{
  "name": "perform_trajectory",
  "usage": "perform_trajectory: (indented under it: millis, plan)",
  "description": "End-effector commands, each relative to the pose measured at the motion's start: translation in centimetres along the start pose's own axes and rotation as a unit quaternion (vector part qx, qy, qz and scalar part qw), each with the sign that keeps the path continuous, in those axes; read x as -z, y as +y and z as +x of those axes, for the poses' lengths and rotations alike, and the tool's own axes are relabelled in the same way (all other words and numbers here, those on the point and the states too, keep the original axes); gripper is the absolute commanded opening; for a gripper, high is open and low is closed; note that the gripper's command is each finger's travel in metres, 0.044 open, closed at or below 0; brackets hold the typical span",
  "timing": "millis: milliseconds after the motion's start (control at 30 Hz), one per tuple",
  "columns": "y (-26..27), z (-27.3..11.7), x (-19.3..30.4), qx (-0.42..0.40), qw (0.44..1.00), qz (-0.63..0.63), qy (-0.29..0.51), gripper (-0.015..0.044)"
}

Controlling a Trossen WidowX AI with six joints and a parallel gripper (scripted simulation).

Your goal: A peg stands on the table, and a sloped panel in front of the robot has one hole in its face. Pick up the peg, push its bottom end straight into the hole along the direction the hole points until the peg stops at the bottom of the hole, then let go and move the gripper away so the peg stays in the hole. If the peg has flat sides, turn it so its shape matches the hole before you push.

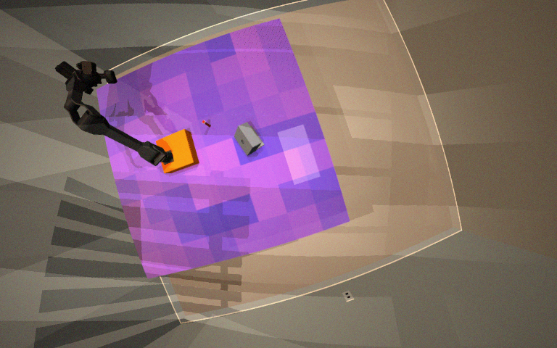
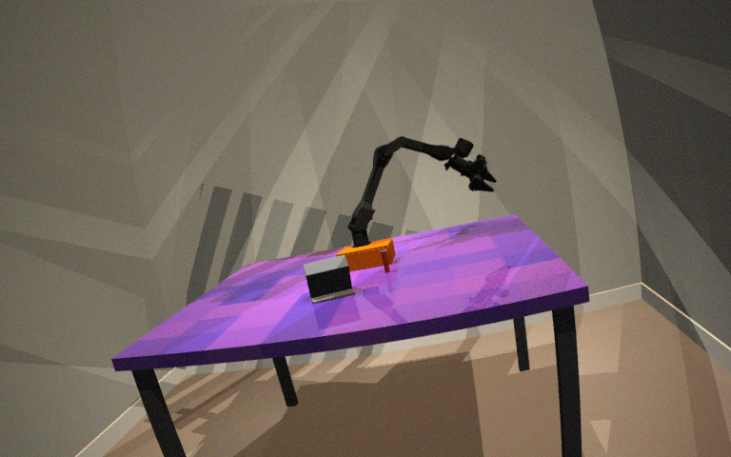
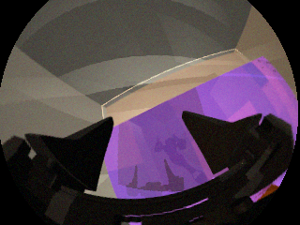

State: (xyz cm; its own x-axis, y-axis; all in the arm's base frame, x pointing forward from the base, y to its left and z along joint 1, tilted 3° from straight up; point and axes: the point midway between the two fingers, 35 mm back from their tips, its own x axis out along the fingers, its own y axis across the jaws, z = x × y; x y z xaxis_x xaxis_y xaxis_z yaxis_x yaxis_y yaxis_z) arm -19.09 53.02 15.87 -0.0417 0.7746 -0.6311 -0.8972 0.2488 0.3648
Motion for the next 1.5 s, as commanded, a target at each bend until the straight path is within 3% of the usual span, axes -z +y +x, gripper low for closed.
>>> perform_trajectory:
  millis: [0, 733, 1467]
  plan:
    - [-2.2, 0.2, -0.7, 0.018, 1.000, -0.005, 0.006, 0.0440]
    - [-16.3, -0.2, -4.7, 0.123, 0.992, -0.005, 0.040, 0.0440]
    - [-29.8, -3.5, -5.7, 0.214, 0.972, 0.013, 0.097, 0.0440]
